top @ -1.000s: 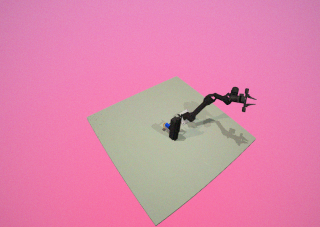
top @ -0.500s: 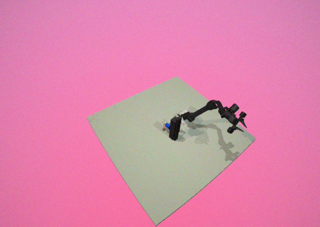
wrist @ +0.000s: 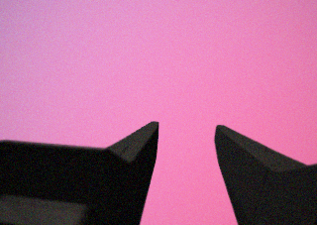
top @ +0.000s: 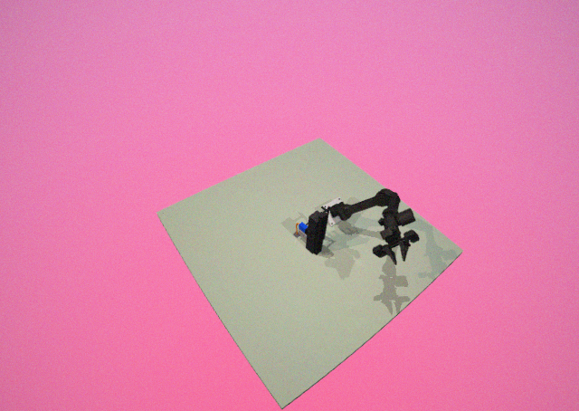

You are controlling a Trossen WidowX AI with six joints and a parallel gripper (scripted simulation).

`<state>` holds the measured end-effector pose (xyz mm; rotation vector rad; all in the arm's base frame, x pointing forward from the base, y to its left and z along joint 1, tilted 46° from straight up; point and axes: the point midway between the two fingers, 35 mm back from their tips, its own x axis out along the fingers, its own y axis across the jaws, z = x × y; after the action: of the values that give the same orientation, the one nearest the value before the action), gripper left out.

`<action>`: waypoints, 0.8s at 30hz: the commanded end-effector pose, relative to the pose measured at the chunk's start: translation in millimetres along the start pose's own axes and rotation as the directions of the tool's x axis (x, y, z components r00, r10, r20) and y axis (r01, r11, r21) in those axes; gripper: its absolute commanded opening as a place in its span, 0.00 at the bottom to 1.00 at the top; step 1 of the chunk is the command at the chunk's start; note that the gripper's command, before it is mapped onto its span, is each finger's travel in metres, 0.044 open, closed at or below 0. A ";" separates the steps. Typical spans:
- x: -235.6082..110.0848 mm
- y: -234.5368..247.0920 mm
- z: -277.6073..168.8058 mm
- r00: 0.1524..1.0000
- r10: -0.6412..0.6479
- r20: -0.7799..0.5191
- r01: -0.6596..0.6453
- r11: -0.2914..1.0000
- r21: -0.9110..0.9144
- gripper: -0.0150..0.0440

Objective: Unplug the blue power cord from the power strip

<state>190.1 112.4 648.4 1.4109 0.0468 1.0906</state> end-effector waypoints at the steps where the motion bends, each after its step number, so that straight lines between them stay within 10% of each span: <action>1: 7.1 -53.5 23.8 0.989 -0.143 0.046 0.143 0.990 -0.001 0.53; 24: -114.2 -344.2 148.6 0.497 -0.856 0.142 0.840 0.516 0.169 0.53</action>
<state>409.5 17.0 384.3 1.3097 0.5169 0.1670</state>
